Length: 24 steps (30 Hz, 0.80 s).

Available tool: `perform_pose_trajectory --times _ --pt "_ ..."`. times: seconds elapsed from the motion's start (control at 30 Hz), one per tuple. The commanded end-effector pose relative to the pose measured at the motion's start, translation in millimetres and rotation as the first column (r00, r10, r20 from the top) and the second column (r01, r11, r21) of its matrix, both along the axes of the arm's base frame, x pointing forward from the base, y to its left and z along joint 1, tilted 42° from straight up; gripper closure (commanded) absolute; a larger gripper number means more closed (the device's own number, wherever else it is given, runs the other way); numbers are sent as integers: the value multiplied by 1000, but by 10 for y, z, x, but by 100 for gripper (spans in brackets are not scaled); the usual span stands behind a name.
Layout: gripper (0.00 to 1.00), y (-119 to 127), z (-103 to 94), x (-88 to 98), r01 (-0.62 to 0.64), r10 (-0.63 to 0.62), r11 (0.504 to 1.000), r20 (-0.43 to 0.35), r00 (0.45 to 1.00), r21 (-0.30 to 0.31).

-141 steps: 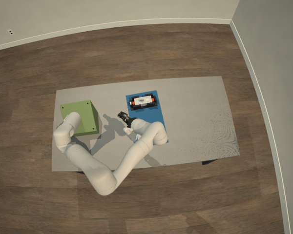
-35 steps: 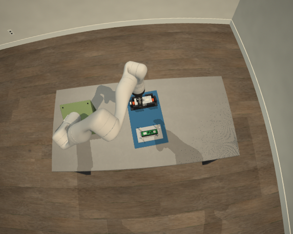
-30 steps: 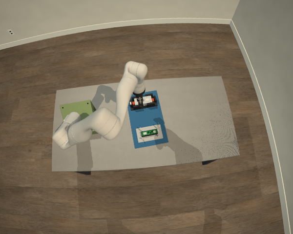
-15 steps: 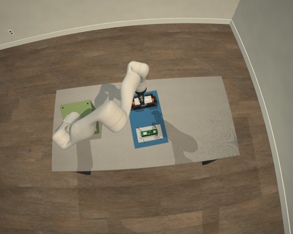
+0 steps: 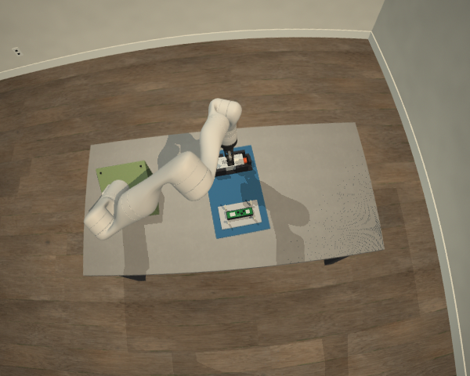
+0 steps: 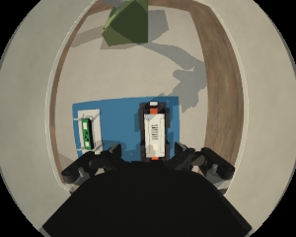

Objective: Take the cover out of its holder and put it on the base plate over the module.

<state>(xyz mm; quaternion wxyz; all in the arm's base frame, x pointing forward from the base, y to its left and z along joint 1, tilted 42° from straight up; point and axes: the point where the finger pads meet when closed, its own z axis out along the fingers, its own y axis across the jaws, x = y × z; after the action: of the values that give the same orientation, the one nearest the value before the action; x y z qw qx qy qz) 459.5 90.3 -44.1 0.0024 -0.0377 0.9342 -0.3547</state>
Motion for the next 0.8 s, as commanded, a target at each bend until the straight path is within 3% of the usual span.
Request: perform_pose_trajectory --times 0.0,0.33,0.77 --pt "0 1 -25 -10 -1 1 1000 -4 1000 -2" --pt "0 -54 -501 81 -1 1 1000 -4 1000 -2" --pt "0 -47 -449 74 -1 1 1000 -2 1000 -1"
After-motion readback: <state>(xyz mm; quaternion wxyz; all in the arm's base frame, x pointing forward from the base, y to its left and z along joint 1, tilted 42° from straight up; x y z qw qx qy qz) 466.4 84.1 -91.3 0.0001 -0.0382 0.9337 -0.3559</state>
